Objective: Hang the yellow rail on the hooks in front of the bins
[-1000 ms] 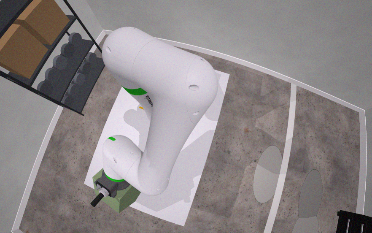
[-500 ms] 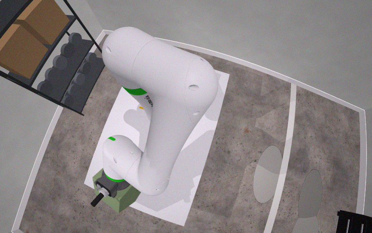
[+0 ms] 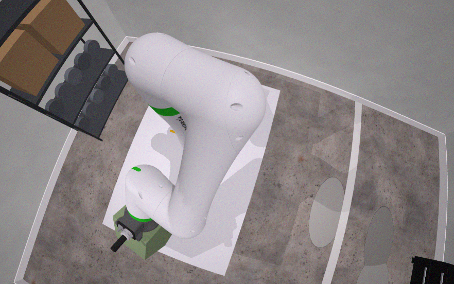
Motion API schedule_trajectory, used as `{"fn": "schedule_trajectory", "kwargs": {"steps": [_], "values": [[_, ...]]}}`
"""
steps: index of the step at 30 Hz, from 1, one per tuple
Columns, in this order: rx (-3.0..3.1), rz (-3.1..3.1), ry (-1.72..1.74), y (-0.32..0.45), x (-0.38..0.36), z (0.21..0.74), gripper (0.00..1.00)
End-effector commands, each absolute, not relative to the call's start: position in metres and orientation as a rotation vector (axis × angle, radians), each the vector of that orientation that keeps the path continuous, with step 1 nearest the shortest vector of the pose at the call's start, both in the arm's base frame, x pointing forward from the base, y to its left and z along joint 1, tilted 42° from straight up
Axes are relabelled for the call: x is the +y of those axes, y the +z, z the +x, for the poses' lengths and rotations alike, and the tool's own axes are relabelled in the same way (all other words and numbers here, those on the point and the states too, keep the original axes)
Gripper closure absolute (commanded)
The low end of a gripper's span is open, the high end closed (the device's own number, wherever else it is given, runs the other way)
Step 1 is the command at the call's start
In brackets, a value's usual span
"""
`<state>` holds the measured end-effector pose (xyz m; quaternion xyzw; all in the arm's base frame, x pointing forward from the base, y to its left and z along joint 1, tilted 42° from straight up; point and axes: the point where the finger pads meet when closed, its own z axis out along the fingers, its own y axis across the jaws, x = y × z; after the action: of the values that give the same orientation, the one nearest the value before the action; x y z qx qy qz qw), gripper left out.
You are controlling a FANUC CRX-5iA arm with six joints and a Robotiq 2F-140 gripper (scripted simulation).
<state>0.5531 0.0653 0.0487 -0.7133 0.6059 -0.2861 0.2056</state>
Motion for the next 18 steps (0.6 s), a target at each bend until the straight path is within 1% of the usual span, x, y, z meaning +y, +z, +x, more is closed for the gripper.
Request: {"fn": "schedule_trajectory", "kwargs": {"steps": [1,18], "values": [[1.678,-1.983,-0.794,0.0486,0.0652,0.5531,0.70],[1.678,-1.983,-0.794,0.0486,0.0652,0.5531,0.70]]}}
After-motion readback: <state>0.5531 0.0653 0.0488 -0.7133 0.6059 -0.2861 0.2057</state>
